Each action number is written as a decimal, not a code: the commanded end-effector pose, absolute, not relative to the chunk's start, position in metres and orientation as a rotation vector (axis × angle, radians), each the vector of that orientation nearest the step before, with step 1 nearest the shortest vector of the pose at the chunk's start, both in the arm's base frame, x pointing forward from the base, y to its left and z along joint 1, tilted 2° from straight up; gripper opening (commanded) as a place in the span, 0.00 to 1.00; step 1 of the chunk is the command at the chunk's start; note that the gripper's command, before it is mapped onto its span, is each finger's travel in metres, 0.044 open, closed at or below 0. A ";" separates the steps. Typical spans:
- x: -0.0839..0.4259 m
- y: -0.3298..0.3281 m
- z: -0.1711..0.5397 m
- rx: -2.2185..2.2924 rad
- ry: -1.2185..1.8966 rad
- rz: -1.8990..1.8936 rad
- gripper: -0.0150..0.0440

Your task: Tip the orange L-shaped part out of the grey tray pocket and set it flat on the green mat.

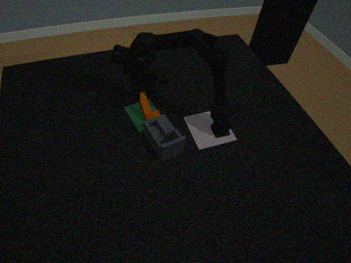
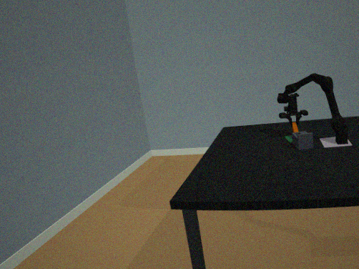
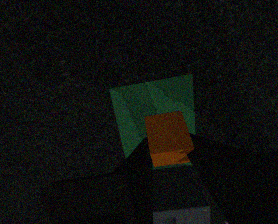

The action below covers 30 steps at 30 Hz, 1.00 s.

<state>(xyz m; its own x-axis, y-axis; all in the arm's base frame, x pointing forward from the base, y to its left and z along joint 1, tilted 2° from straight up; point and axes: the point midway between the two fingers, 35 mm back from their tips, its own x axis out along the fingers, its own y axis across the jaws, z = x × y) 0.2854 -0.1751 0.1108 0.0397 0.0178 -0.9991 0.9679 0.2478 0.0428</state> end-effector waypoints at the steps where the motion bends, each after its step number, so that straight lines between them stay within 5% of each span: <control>1: 0.286 -0.175 0.110 1.055 1.294 -0.988 0.25; 6: 0.285 -0.175 0.111 1.051 1.296 -0.987 0.25; 21: 0.287 -0.178 0.145 1.053 1.295 -0.988 0.92; 30: 0.282 -0.177 0.198 1.055 1.294 -0.988 0.93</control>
